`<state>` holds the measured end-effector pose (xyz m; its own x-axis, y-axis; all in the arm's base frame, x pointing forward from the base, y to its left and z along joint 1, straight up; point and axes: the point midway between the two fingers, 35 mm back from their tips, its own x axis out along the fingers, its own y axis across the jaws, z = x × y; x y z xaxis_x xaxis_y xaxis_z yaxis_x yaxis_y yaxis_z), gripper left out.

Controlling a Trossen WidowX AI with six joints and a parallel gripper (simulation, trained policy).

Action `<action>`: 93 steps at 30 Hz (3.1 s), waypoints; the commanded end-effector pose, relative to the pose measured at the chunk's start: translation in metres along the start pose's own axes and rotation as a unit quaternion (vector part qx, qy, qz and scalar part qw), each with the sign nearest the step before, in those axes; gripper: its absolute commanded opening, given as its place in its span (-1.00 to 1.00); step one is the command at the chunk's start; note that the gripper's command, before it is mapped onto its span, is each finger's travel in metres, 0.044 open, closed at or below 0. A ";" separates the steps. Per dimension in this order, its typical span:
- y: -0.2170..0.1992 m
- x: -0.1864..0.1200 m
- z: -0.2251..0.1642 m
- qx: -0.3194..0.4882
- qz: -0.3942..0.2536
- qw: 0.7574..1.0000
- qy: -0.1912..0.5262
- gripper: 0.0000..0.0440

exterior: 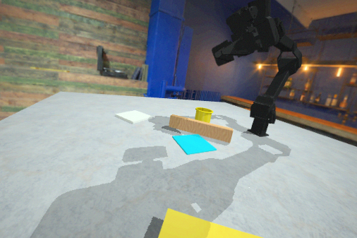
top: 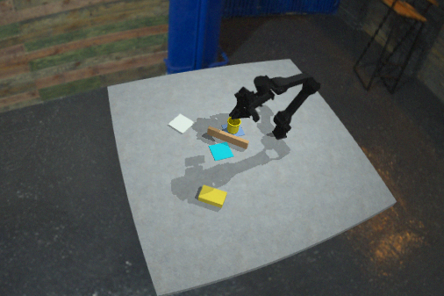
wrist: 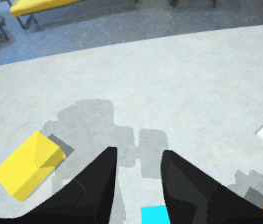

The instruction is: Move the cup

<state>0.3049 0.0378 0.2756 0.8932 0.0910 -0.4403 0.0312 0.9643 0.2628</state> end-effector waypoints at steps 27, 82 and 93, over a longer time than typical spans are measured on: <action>-0.008 -0.010 -0.048 -0.004 -0.065 0.971 0.230 -0.42; -0.078 -0.020 -0.099 -0.043 -0.172 0.849 0.497 -0.25; -0.097 -0.015 -0.113 -0.041 -0.179 0.838 0.513 -0.24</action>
<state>0.2379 -0.0251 0.1639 -0.0171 -0.0774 -0.9969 0.1505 0.9854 -0.0791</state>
